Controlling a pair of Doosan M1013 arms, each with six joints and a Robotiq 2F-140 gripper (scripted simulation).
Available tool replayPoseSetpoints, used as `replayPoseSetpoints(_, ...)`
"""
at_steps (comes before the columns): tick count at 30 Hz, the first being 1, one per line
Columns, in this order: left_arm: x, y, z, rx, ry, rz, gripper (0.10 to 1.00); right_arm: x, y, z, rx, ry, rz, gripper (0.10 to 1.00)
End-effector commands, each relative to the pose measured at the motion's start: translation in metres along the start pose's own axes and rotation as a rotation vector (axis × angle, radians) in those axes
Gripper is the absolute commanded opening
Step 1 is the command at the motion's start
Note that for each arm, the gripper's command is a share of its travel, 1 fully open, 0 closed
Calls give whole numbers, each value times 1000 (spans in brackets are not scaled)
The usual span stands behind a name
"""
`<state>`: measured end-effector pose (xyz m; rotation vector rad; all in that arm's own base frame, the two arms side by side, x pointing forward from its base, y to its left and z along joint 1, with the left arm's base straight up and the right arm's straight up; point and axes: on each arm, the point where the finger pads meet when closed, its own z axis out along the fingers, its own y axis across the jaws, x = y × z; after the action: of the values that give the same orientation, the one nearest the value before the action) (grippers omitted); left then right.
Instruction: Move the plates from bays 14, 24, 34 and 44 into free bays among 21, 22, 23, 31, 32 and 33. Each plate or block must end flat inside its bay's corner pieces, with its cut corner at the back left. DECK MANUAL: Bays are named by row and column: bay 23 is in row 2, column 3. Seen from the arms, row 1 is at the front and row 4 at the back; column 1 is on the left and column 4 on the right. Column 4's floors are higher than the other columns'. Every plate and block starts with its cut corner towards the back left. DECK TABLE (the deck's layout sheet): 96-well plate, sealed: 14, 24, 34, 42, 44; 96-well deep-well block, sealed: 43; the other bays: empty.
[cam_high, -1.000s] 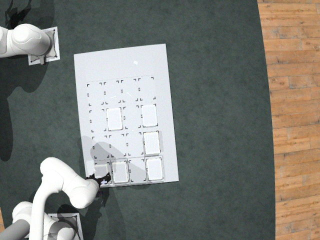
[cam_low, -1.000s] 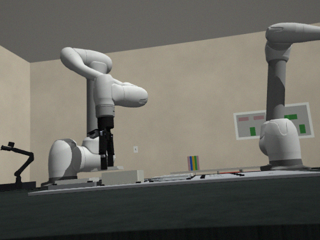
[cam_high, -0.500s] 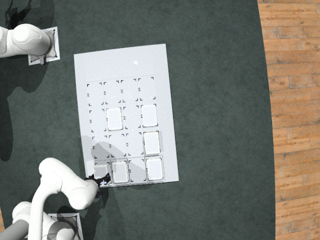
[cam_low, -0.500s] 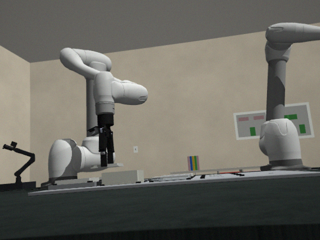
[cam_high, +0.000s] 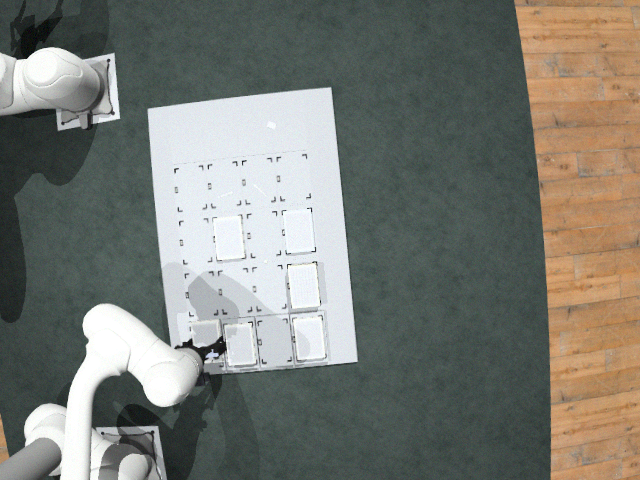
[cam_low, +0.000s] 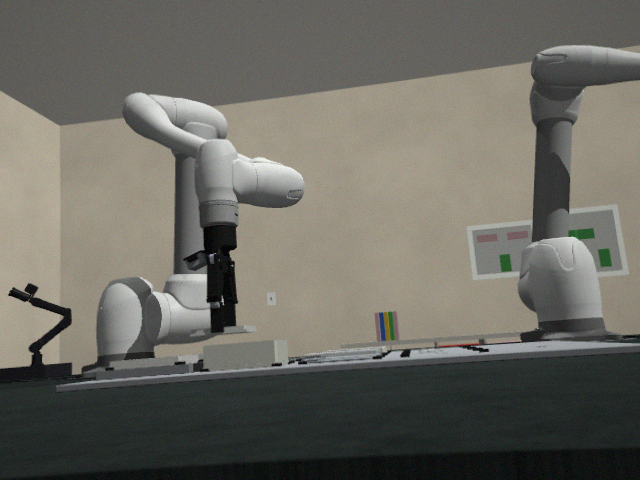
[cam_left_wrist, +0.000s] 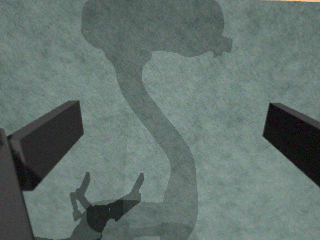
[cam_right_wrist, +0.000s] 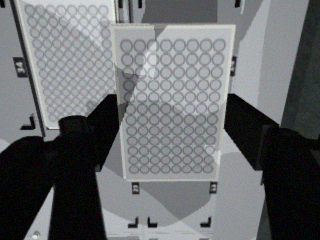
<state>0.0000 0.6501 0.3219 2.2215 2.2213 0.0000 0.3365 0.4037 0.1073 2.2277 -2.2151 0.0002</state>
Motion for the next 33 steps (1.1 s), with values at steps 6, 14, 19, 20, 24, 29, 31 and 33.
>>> replayPoseSetpoints(6, 0, 0, -1, 0, 2, 0, 1000, -17, -11, -1, 0, -1, 0, 99)
replayPoseSetpoints(14, 0, 0, -1, 0, 2, 0, 1000, -33, -21, -1, 1, -1, 0, 99)
replayPoseSetpoints(19, 0, 0, -1, 0, 2, 0, 1000, -42, -27, -1, 1, -1, 0, 99)
replayPoseSetpoints(20, 0, 0, -1, 0, 2, 0, 1000, -44, -29, -1, 1, -1, 0, 99)
replayPoseSetpoints(24, 0, 0, -1, 0, 2, 0, 1000, -53, -35, -1, 1, -1, 0, 99)
replayPoseSetpoints(29, 0, 0, -1, 0, 2, 0, 1000, -64, -42, -1, 1, -1, 0, 99)
replayPoseSetpoints(31, 0, 0, -1, 0, 2, 0, 1000, -66, -43, -1, 1, -1, 0, 99)
replayPoseSetpoints(33, 0, 0, -1, 0, 2, 0, 1000, -69, -45, -1, 1, -1, 0, 99)
